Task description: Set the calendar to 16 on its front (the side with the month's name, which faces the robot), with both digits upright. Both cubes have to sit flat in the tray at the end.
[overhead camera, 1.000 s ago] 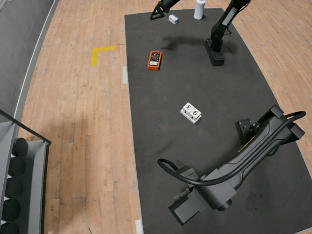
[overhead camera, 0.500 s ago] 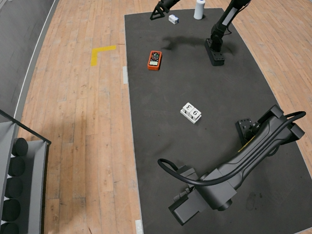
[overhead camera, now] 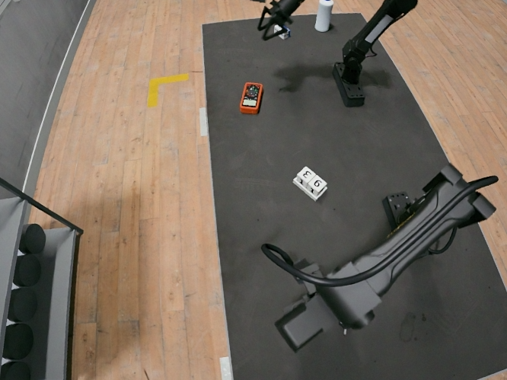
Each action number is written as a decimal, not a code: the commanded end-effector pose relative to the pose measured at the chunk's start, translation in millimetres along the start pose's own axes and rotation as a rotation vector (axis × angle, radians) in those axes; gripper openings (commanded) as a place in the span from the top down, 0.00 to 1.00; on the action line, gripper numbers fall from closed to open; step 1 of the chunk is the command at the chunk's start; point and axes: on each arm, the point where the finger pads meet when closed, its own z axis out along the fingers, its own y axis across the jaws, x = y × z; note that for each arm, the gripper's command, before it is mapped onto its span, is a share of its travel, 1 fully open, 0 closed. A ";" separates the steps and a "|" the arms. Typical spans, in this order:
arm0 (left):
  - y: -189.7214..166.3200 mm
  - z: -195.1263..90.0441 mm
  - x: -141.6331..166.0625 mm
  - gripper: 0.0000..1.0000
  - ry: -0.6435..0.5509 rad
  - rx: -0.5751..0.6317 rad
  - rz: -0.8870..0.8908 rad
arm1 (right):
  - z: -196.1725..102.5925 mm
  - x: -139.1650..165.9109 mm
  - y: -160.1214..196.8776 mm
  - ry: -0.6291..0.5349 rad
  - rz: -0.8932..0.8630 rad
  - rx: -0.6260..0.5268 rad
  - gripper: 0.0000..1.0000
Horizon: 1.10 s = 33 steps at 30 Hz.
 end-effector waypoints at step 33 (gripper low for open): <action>-174.4 -44.4 -288.5 0.00 0.048 -0.201 0.941 | -244.8 117.7 198.4 -0.092 -0.839 -0.720 0.00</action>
